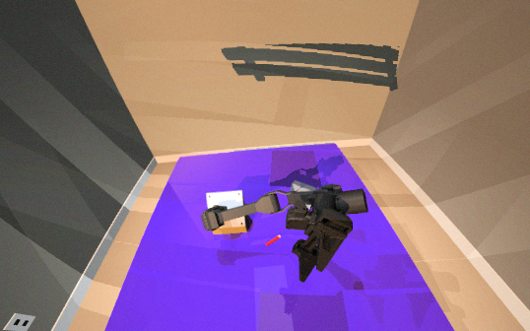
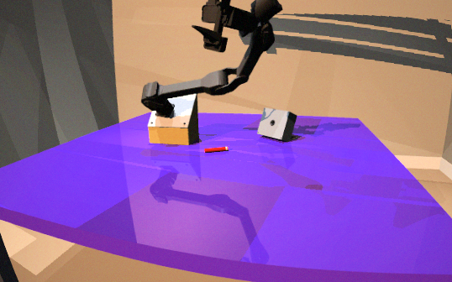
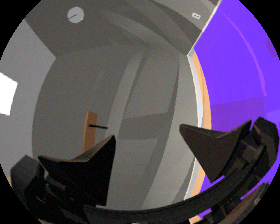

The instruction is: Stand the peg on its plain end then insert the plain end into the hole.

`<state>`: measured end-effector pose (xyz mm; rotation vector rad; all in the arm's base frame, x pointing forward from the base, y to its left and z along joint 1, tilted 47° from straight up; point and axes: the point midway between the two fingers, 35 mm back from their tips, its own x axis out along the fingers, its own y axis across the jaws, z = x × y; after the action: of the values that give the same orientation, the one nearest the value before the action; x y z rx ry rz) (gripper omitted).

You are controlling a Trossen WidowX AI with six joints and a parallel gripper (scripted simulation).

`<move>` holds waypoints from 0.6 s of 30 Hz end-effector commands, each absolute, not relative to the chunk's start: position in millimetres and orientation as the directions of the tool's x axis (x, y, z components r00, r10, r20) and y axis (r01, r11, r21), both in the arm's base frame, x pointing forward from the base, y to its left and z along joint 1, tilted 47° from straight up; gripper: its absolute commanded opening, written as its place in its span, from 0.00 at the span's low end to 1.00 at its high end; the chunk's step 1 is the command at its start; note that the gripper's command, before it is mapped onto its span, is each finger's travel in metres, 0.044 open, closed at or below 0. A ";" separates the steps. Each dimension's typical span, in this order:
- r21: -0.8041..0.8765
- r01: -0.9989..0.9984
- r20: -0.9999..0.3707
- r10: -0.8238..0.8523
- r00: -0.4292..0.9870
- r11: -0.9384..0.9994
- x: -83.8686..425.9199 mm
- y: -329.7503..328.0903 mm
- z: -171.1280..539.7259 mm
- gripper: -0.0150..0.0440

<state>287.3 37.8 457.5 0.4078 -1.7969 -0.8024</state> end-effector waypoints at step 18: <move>0.777 -0.025 0.567 -0.717 -0.406 0.629 186.9 53.2 501.3 1.00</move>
<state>209.2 54.0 493.5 0.5550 -1.8469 -0.8343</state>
